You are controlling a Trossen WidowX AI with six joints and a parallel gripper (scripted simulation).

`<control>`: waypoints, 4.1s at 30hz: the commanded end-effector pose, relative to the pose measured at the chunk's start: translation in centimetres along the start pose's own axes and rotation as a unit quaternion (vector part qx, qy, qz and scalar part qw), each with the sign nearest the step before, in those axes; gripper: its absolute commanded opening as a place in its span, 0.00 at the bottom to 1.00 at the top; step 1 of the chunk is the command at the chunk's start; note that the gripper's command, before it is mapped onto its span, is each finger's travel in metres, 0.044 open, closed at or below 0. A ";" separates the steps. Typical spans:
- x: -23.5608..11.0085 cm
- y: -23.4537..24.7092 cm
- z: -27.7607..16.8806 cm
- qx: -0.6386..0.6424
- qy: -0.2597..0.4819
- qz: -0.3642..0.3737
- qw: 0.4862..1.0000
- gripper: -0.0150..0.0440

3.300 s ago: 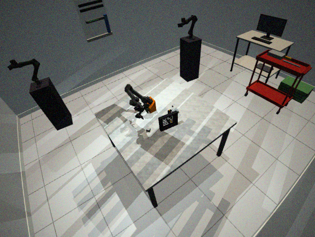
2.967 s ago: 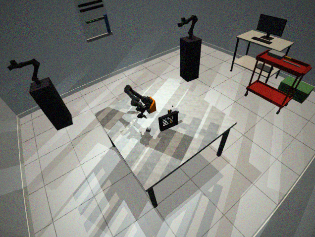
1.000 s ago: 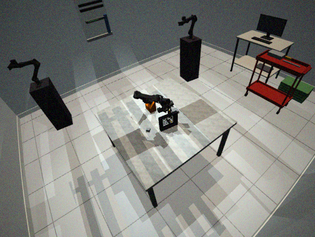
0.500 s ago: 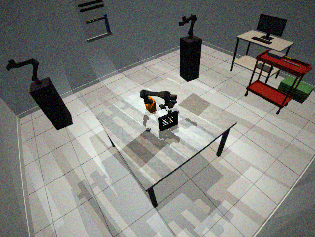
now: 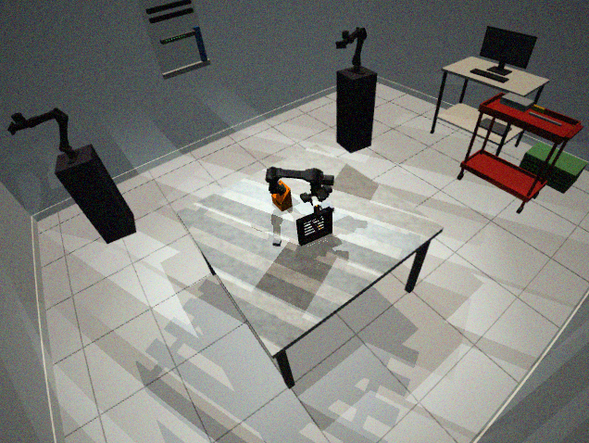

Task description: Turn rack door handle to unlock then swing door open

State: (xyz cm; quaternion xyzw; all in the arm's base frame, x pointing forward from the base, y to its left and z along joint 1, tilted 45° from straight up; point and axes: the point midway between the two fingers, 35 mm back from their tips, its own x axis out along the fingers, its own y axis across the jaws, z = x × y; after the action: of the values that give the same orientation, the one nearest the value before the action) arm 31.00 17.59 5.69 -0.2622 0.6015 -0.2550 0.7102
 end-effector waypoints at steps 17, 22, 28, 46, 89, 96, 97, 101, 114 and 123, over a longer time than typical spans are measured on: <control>3.6 0.0 0.0 -0.004 0.003 -0.006 1.000 0.74; 4.4 0.0 -0.1 -0.004 0.003 -0.006 1.000 0.74; 5.4 -0.1 -0.1 -0.004 0.003 -0.006 1.000 0.74; 6.6 -0.2 -0.2 -0.004 0.003 -0.007 1.000 0.41; 6.6 -0.2 -0.2 -0.630 0.007 -0.003 0.777 0.28; 6.6 -0.2 -0.2 -0.754 0.007 -0.002 0.657 0.28; 6.6 -0.2 -0.2 -0.770 0.007 -0.002 0.638 0.28; 6.6 -0.2 -0.2 -0.819 0.007 -0.002 0.574 0.28; 6.6 -0.2 -0.2 -0.821 0.007 -0.001 0.570 0.55; 6.6 -0.2 -0.2 -0.785 0.007 -0.002 0.620 0.74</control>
State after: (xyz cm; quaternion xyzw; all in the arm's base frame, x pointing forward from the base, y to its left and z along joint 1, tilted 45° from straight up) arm 31.26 13.33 0.98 -0.7262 0.5646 0.3390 0.1971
